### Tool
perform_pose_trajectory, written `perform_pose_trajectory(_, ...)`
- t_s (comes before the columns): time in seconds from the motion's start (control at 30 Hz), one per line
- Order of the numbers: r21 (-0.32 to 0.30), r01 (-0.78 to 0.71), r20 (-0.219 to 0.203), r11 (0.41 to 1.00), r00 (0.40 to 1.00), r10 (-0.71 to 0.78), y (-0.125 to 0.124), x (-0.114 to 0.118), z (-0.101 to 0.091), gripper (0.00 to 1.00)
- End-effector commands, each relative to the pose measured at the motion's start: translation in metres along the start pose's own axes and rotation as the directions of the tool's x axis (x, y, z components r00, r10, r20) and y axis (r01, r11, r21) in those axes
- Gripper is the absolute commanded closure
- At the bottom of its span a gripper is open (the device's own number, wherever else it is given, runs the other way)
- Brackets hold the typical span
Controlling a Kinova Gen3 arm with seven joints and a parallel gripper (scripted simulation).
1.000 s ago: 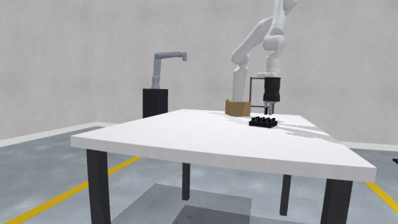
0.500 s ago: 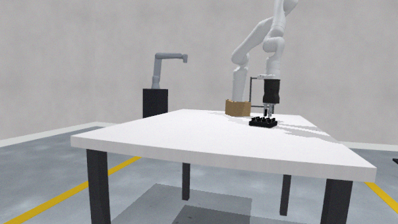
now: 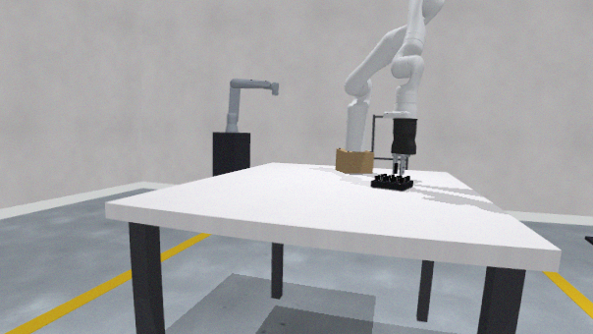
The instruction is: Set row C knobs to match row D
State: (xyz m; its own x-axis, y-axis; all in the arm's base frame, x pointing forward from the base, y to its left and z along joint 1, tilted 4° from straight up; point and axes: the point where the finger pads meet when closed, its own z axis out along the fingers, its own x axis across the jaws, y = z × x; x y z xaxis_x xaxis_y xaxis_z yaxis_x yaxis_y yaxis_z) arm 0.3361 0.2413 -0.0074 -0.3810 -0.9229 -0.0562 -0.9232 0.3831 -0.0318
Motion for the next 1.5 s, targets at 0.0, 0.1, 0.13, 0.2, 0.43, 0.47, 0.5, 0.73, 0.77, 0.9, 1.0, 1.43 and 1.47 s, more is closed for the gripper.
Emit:
perform_pose_trajectory(0.0, 0.000, 0.000, 0.001, 1.000, 1.000, 0.000, -0.0002, -0.0005, -0.0005, 0.54)
perform_pose_trajectory(0.1, 0.000, 0.000, 0.001, 1.000, 1.000, 0.000, -0.0002, -0.0005, -0.0005, 0.54)
perform_pose_trajectory(0.13, 0.000, 0.000, 0.001, 1.000, 1.000, 0.000, -0.0002, -0.0005, -0.0005, 0.54)
perform_pose_trajectory(0.2, 0.000, 0.000, 0.001, 1.000, 1.000, 0.000, -0.0002, -0.0005, -0.0005, 0.54)
perform_pose_trajectory(0.43, 0.000, 0.000, 0.001, 1.000, 1.000, 0.000, -0.0002, -0.0005, -0.0005, 0.54)
perform_pose_trajectory(0.47, 0.000, 0.000, 0.001, 1.000, 1.000, 0.000, -0.0002, -0.0005, -0.0005, 0.54)
perform_pose_trajectory(0.5, 0.000, 0.000, 0.001, 1.000, 1.000, 0.000, -0.0002, -0.0005, -0.0005, 0.54)
perform_pose_trajectory(0.73, 0.000, 0.000, 0.001, 1.000, 1.000, 0.000, -0.0002, -0.0005, -0.0005, 0.54)
perform_pose_trajectory(0.77, 0.000, 0.000, 0.001, 1.000, 1.000, 0.000, -0.0002, -0.0005, -0.0005, 0.54)
perform_pose_trajectory(0.9, 0.000, 0.000, 0.001, 1.000, 1.000, 0.000, -0.0002, -0.0005, -0.0005, 0.54)
perform_pose_trajectory(1.0, 0.000, 0.000, 0.001, 1.000, 1.000, 0.000, -0.0002, -0.0005, 0.0000, 0.54)
perform_pose_trajectory(1.43, 0.000, 0.000, 0.001, 1.000, 1.000, 0.000, -0.0002, -0.0005, 0.0074, 0.54)
perform_pose_trajectory(1.47, 0.000, 0.000, 0.001, 1.000, 1.000, 0.000, -0.0002, -0.0005, 0.0082, 0.54)
